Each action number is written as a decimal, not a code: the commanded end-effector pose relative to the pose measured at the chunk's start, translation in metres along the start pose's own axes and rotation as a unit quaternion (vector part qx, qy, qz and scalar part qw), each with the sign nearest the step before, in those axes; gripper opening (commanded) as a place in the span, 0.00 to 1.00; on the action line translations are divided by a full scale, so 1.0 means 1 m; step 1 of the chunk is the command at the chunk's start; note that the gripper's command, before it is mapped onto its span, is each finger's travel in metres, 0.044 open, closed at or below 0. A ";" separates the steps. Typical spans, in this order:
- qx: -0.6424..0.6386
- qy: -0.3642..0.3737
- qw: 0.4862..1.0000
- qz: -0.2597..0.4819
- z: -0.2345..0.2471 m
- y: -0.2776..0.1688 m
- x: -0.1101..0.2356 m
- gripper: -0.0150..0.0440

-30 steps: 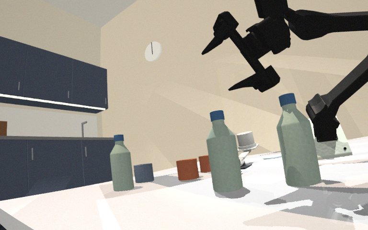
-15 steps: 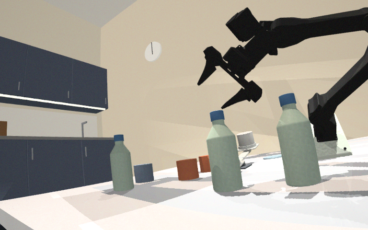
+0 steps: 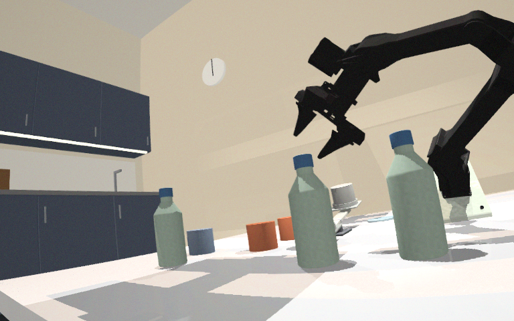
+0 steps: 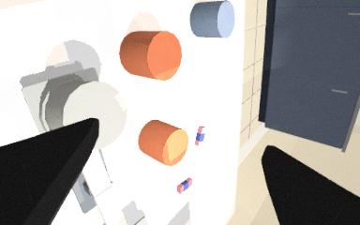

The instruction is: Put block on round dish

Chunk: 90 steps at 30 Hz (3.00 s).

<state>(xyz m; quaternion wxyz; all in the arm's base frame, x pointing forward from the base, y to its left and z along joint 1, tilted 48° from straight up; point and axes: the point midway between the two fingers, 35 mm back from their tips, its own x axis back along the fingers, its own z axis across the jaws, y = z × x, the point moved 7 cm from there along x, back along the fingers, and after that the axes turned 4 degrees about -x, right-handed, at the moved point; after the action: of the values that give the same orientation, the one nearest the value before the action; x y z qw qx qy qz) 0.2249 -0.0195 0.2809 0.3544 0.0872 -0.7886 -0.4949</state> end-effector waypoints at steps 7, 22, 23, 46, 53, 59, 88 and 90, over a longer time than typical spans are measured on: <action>-0.152 0.019 0.987 0.055 -0.019 -0.053 0.003 1.00; -0.382 0.035 0.920 0.080 -0.031 -0.121 0.025 1.00; -0.397 0.036 0.914 0.079 -0.031 -0.125 0.027 1.00; -0.609 0.044 0.792 0.033 -0.028 -0.179 0.060 1.00; -0.525 0.094 0.844 0.061 -0.041 -0.164 0.040 1.00; -0.450 0.137 0.879 0.080 -0.047 -0.150 0.021 1.00; -0.071 0.332 0.936 0.094 -0.044 -0.070 -0.073 1.00; -0.041 0.346 0.933 0.090 -0.042 -0.063 -0.080 1.00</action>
<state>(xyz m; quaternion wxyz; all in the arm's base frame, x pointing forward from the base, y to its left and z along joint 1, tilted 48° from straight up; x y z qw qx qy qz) 0.2879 -0.0554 0.1972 0.6409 0.1326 -0.5862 -0.4775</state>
